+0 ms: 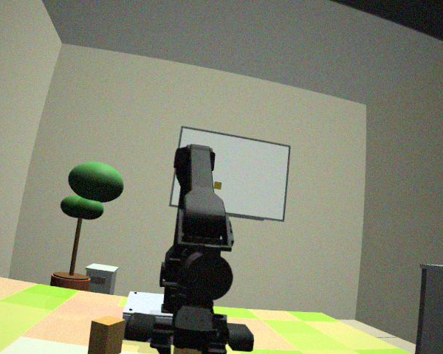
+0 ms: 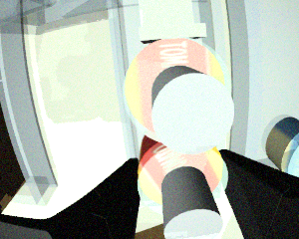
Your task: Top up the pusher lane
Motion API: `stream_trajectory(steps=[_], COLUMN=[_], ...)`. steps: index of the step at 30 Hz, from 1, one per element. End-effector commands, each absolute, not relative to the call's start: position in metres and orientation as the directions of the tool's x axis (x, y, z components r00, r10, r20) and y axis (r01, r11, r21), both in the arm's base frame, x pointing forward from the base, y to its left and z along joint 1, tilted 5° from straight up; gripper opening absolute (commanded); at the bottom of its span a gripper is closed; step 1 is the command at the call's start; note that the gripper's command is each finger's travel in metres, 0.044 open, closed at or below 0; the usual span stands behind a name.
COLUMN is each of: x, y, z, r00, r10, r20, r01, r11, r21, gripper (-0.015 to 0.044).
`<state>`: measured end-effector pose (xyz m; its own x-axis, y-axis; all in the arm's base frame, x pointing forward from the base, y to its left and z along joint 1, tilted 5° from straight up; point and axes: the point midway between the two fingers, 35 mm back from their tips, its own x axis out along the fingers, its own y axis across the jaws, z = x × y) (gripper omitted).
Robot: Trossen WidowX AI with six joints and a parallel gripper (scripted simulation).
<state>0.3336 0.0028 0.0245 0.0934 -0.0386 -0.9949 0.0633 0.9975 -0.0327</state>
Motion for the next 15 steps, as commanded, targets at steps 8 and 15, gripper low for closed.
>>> stream_trajectory(steps=[8,15], x=[0.3337,0.3325], y=[0.0031,0.0032], z=[0.0243,0.0241], r00=[0.102,0.102], r10=[-0.037,-0.037], r20=[-0.994,-0.994], r01=[0.059,0.059], r11=[0.998,0.998], r21=[-0.031,-0.031], gripper=[0.0000,0.0000])
